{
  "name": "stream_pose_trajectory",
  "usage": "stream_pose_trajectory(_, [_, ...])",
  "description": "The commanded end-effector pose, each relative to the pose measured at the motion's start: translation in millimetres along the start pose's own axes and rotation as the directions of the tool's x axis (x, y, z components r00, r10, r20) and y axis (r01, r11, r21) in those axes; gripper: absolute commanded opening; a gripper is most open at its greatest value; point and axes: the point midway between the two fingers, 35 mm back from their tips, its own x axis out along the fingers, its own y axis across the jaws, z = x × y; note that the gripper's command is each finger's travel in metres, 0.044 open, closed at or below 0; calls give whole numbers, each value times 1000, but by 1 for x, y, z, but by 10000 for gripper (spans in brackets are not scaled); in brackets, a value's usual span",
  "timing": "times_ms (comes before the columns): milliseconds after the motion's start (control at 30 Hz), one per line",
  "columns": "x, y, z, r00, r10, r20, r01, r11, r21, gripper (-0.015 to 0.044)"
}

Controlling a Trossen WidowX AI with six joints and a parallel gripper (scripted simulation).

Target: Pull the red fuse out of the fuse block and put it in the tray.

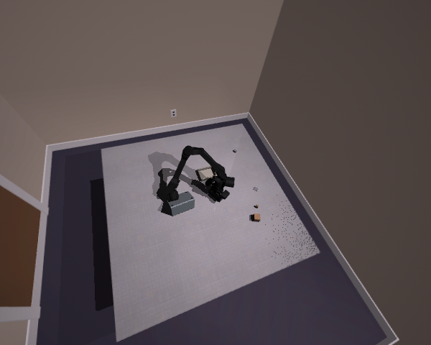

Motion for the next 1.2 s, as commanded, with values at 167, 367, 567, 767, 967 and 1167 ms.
stream_pose_trajectory(167, [-1, 0, 0, 1000, -1, 1, 1, 1000, 0, 0])
stream_pose_trajectory(367, [-4, 0, 0, 1000, -1, 1, 1, 1000, 0, 0])
stream_pose_trajectory(567, [-7, -1, 0, 1000, -1, 1, 1, 1000, 1, 0])
stream_pose_trajectory(767, [-10, -1, 0, 1000, 0, 1, 0, 1000, 1, 0])
stream_pose_trajectory(967, [-13, -1, 0, 1000, 0, 1, 0, 1000, 2, 0])
stream_pose_trajectory(1167, [-16, -1, 0, 1000, 0, 2, 0, 1000, 2, 0])
